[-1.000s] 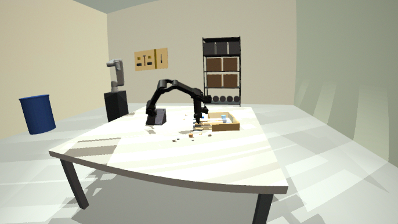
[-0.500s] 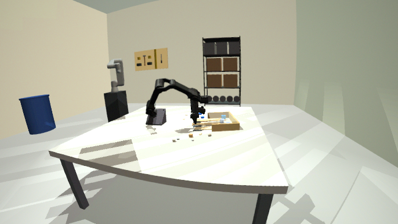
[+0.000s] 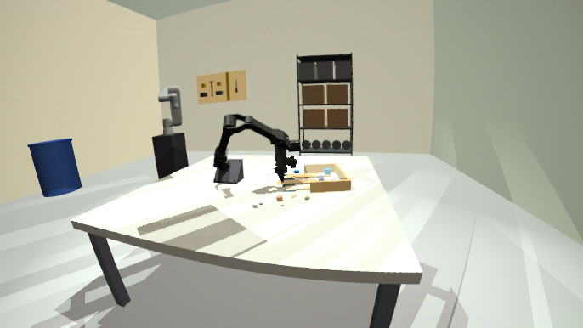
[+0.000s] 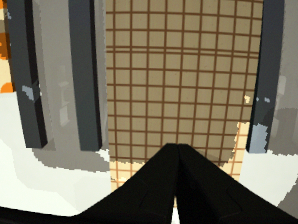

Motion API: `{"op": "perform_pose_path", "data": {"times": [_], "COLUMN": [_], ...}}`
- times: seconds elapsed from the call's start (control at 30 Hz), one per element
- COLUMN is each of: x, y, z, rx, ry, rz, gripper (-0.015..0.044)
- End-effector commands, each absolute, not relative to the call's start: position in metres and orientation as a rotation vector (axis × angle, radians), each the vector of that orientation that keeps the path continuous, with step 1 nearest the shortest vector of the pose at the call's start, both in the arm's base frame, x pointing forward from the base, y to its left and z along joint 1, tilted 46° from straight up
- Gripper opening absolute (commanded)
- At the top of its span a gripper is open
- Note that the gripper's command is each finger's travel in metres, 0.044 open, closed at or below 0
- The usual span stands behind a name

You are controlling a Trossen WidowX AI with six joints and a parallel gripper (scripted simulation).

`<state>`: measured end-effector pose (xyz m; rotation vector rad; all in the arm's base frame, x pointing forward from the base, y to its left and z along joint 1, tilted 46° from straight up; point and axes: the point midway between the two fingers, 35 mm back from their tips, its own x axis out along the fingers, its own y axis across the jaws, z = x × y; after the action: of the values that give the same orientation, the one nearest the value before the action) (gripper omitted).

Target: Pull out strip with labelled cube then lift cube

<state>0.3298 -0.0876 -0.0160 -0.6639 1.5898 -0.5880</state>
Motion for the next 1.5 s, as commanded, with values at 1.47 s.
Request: {"op": "perform_pose_path", "data": {"times": [1.47], "x": [0.252], "y": [-0.092], "z": [-0.009], "rx": [-0.668], "ry": [1.616], "rz": [-0.591], "gripper": [0.0]}}
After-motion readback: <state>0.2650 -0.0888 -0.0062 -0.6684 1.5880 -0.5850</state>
